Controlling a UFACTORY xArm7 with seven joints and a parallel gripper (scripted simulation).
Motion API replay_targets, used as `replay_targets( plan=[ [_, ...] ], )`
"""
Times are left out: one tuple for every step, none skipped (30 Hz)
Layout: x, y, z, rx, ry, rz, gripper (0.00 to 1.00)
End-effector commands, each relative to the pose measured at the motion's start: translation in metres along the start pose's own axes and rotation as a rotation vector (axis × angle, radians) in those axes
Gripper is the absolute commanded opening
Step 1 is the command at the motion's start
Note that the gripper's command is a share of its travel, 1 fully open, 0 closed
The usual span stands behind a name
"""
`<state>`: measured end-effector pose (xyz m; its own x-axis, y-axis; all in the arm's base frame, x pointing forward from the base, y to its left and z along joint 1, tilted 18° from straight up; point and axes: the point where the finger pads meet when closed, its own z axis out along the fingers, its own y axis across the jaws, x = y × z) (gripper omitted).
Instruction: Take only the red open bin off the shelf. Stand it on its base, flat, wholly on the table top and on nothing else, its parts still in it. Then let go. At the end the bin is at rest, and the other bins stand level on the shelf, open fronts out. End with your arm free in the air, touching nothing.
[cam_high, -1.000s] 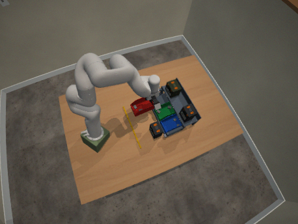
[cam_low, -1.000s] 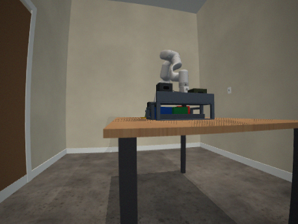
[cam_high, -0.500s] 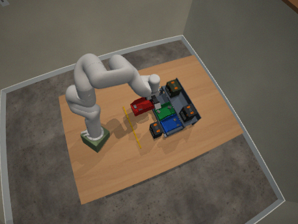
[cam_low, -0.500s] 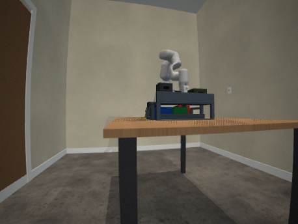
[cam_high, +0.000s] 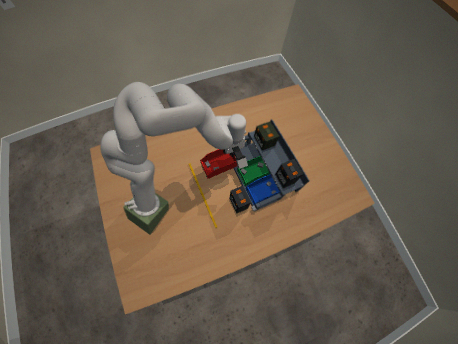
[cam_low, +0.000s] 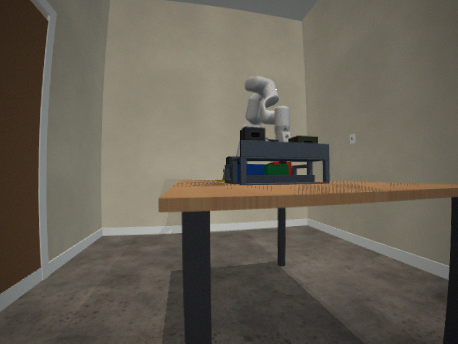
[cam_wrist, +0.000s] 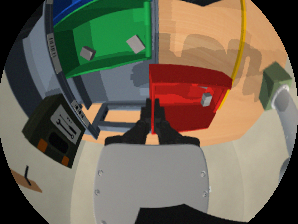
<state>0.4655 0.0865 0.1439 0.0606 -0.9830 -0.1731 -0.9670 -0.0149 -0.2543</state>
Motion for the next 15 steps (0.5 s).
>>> replay_targets(
  plan=[
    [-0.0001, -0.0015, -0.0011, 0.004, -0.001, 0.000, 0.00],
    [-0.0001, -0.0015, -0.0011, 0.004, -0.001, 0.000, 0.00],
    [-0.0001, -0.0015, -0.0011, 0.004, -0.001, 0.000, 0.00],
    [-0.0001, -0.0015, -0.0011, 0.004, -0.001, 0.000, 0.00],
    [-0.0001, 0.0005, -0.0011, 0.004, -0.001, 0.000, 0.00],
    [-0.0001, 0.0025, -0.0011, 0.004, -0.001, 0.000, 0.00],
    [-0.0001, 0.0045, -0.0011, 0.004, -0.001, 0.000, 0.00],
    [-0.0001, 0.0065, -0.0011, 0.004, -0.001, 0.000, 0.00],
    [-0.0001, 0.0085, -0.0011, 0.004, -0.001, 0.000, 0.00],
    [-0.0001, 0.0085, -0.0011, 0.004, -0.001, 0.000, 0.00],
    [-0.0001, 0.0085, -0.0011, 0.004, -0.001, 0.000, 0.00],
    [-0.0001, 0.0085, -0.0011, 0.004, -0.001, 0.000, 0.00],
    [-0.0001, 0.0085, -0.0011, 0.004, -0.001, 0.000, 0.00],
    [-0.0001, 0.0085, -0.0011, 0.004, -0.001, 0.000, 0.00],
    [-0.0001, 0.0085, -0.0011, 0.004, -0.001, 0.000, 0.00]
  ],
)
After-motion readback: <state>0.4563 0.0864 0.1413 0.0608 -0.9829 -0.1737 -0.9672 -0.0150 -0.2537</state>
